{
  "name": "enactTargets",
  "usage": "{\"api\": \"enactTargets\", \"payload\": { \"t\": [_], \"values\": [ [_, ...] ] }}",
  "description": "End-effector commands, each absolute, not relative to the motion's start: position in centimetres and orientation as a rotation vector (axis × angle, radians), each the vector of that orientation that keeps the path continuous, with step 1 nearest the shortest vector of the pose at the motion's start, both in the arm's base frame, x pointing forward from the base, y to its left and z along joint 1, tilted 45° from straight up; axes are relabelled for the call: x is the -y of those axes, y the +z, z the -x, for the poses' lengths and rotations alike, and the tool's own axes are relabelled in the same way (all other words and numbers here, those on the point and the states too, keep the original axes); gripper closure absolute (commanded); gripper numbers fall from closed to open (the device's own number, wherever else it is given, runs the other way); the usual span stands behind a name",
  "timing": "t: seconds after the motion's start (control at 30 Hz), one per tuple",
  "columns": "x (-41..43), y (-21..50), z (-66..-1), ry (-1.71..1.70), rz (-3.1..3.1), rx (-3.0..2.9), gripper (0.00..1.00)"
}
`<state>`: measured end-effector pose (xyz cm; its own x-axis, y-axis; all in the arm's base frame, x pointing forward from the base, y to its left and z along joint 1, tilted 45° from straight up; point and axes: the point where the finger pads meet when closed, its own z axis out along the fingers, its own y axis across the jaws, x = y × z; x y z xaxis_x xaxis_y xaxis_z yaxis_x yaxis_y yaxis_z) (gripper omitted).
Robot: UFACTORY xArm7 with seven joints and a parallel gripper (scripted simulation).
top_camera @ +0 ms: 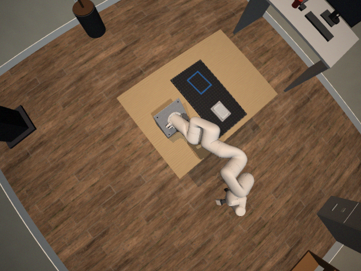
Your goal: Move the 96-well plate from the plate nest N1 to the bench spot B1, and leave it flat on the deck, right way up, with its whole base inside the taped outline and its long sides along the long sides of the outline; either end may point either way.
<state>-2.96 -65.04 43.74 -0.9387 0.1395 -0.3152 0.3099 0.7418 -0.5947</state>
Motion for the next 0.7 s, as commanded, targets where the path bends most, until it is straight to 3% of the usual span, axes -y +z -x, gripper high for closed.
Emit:
{"api": "enactTargets", "payload": {
  "t": [0.0,0.67],
  "values": [
    [64.8,43.3,1.3,-0.963,-0.264,-2.708,0.0],
    [63.0,40.3,-7.0,-0.832,0.161,-2.747,0.0]
  ]
}}
